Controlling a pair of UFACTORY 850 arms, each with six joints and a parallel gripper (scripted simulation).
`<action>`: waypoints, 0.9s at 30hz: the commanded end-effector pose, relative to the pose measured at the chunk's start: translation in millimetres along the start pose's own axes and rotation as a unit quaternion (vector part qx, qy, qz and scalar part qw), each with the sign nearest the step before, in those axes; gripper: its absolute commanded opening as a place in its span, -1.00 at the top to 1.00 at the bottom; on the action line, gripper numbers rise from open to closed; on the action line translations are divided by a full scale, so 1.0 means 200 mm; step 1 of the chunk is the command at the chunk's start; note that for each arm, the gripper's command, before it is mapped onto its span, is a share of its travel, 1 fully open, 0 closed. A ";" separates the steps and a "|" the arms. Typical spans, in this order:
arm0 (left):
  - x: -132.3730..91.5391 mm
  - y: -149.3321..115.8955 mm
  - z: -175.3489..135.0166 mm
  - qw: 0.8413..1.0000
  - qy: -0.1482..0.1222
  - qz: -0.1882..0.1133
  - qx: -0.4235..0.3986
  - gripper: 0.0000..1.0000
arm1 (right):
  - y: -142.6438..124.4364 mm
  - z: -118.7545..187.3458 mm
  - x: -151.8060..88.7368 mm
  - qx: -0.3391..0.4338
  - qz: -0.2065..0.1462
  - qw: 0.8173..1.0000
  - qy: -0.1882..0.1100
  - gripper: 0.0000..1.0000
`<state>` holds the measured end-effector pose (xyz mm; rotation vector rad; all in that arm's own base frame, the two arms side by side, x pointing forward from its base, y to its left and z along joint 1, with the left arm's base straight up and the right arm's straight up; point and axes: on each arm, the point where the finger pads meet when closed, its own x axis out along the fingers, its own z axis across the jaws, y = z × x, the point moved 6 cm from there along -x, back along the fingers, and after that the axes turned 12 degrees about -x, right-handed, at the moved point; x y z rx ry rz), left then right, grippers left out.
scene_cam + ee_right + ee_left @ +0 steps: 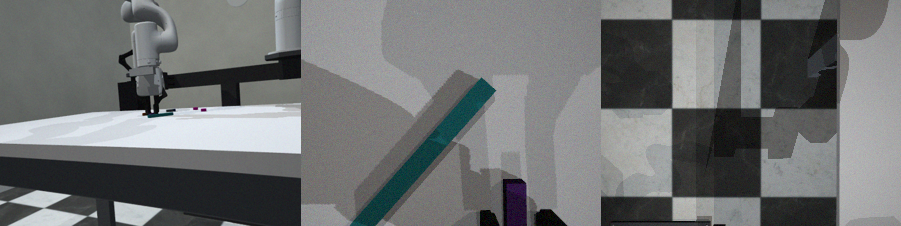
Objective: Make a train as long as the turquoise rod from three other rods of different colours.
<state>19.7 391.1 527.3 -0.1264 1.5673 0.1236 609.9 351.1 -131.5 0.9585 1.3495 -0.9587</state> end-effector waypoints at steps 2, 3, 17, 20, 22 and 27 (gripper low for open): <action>0.00 0.00 0.00 1.000 0.000 0.001 0.000 -1.00 | 0.01 0.00 -0.01 0.000 0.001 1.000 0.000 0.48; 0.00 0.00 0.00 1.000 0.000 0.001 0.000 -1.00 | 0.01 0.00 -0.01 0.000 0.001 1.000 0.000 0.48; 0.00 0.00 0.00 1.000 0.000 0.001 0.000 -1.00 | 0.01 0.00 -0.01 0.000 0.001 1.000 0.000 0.48; 0.00 0.00 0.00 1.000 0.000 0.001 0.000 -1.00 | 0.01 0.00 -0.01 0.000 0.001 1.000 0.000 0.48; 0.00 0.00 0.00 1.000 0.000 0.001 0.000 -1.00 | 0.01 0.00 -0.01 0.000 0.001 1.000 0.000 0.89; 0.00 0.00 0.00 1.000 0.000 0.001 0.000 -1.00 | 0.01 0.00 -0.01 0.000 0.001 1.000 0.000 0.89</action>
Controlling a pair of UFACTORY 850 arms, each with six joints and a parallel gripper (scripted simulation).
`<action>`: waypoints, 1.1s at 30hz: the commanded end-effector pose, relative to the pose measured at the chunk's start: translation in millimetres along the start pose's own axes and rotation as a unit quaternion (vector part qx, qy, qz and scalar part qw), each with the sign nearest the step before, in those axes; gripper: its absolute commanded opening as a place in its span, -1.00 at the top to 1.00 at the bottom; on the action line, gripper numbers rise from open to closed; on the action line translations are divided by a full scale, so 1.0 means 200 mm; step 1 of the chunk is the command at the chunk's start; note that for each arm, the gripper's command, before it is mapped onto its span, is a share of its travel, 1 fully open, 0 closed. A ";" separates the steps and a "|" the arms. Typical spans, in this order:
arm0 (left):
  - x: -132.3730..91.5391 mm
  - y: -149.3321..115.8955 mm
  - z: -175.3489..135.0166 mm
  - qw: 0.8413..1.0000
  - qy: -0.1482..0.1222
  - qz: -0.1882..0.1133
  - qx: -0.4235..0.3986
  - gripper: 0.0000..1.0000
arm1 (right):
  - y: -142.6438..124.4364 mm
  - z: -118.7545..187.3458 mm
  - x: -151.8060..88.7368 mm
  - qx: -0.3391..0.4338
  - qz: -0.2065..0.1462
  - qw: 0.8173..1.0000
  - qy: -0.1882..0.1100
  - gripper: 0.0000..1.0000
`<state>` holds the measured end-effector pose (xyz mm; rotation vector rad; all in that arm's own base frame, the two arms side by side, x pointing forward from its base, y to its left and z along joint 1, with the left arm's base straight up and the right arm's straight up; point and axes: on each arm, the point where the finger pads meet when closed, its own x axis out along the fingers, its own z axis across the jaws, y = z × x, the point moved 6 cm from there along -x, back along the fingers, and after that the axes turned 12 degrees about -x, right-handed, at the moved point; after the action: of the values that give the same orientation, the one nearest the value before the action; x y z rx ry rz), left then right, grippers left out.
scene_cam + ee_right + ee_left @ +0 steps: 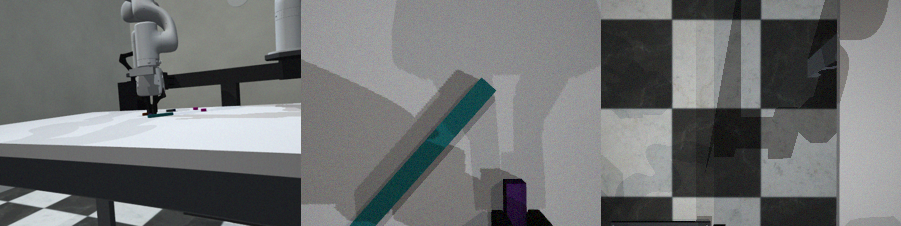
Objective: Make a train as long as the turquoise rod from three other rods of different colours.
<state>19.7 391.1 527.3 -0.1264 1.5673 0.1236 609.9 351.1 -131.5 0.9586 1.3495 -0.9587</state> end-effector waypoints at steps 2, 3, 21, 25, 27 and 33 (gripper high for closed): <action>0.00 0.00 0.00 1.000 0.000 0.001 0.000 -1.00 | 0.01 0.00 -0.01 0.000 0.001 1.000 0.000 0.89; 0.00 0.00 0.00 1.000 0.000 0.001 0.000 -1.00 | 0.01 0.00 -0.01 0.000 0.001 1.000 0.000 0.89; 0.00 0.00 0.00 1.000 0.000 0.001 0.000 -1.00 | 0.01 0.00 -0.01 0.000 0.001 1.000 0.000 0.89; 0.00 0.00 0.00 1.000 0.000 0.001 0.000 -1.00 | 0.01 0.00 -0.01 0.000 0.001 1.000 0.000 0.89; 0.00 0.00 0.00 1.000 0.000 0.001 0.000 -1.00 | 0.01 0.00 -0.01 0.000 0.001 1.000 0.000 0.89; 0.00 0.00 0.00 1.000 0.000 0.001 0.000 -1.00 | 0.01 0.00 -0.02 0.000 0.001 1.000 0.000 0.89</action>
<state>19.7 391.1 527.3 -0.1264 1.5673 0.1236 609.7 351.0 -130.9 0.9583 1.3496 -0.9590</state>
